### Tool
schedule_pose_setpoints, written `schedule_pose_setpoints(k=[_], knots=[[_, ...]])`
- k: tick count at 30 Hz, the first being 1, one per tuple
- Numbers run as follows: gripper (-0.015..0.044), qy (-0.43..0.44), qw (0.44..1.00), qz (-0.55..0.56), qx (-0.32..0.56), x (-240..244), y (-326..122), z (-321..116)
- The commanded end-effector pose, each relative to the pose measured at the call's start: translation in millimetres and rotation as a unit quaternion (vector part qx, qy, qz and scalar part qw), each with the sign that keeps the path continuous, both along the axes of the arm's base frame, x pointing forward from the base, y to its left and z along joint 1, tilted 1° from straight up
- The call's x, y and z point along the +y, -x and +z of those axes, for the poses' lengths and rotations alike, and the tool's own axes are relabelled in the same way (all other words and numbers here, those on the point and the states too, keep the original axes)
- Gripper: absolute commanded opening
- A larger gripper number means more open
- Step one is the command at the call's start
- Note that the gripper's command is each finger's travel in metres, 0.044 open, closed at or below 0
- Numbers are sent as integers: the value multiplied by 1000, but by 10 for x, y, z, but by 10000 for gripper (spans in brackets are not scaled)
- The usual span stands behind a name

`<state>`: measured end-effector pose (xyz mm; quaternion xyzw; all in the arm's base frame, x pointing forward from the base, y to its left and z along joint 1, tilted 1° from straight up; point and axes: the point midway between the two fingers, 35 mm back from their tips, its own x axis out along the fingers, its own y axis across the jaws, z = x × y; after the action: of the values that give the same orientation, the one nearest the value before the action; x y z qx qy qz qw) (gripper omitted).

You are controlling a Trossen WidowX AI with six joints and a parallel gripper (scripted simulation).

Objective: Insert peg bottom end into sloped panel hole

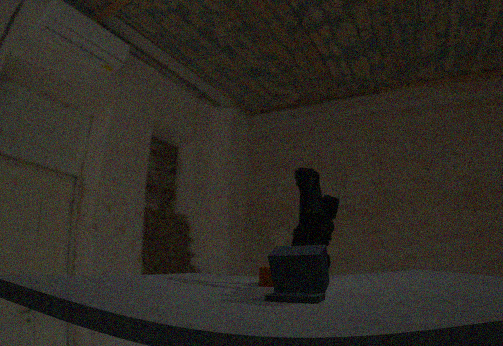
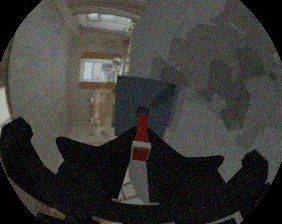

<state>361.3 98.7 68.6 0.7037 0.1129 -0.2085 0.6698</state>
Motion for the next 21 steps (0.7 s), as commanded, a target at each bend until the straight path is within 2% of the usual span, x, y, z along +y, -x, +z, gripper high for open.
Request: schedule_pose_setpoints(k=[1,21], knots=[[0,1,1000,3,-1,1,-41,-15],[0,1,1000,0,0,-27,-154,-93]])
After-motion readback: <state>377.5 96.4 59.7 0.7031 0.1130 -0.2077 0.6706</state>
